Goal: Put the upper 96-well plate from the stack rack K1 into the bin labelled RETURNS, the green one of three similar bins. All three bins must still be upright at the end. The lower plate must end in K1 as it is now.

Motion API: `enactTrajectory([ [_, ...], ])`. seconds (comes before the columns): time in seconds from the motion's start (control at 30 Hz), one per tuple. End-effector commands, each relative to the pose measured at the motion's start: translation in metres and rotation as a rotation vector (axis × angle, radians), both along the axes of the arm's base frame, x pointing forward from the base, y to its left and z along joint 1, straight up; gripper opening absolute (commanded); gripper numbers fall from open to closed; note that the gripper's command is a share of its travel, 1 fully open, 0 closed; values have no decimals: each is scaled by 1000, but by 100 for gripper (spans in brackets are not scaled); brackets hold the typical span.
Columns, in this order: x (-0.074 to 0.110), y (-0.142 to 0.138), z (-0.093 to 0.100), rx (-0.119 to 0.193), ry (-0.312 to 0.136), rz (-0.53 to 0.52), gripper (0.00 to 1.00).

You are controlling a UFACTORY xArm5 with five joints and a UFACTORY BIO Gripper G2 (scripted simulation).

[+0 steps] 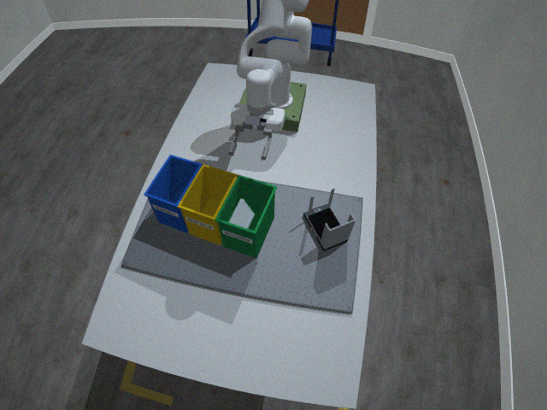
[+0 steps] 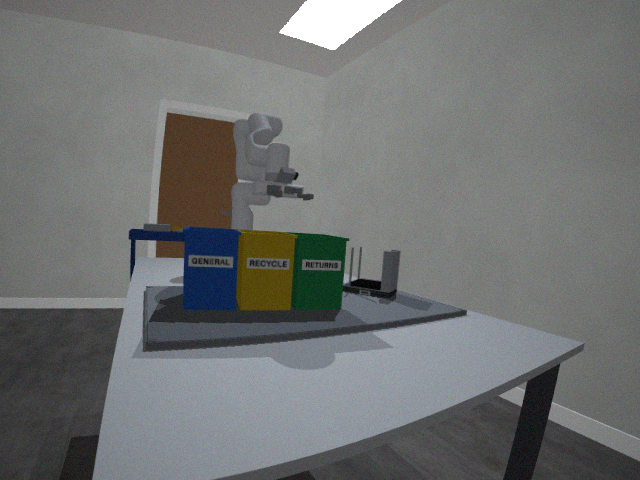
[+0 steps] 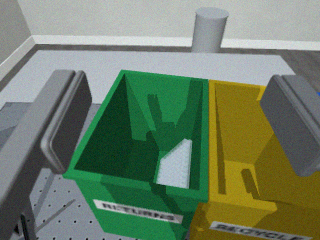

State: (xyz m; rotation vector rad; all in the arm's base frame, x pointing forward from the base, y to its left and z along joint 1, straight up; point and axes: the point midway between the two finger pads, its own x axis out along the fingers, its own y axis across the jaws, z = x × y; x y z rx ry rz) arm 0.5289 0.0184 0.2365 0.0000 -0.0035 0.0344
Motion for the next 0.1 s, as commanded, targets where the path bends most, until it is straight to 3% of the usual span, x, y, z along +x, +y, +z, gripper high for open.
enactTrajectory([
  [0.0,1,0,1,0,-3,0,18],
  [0.07,1,0,1,0,-3,0,18],
])
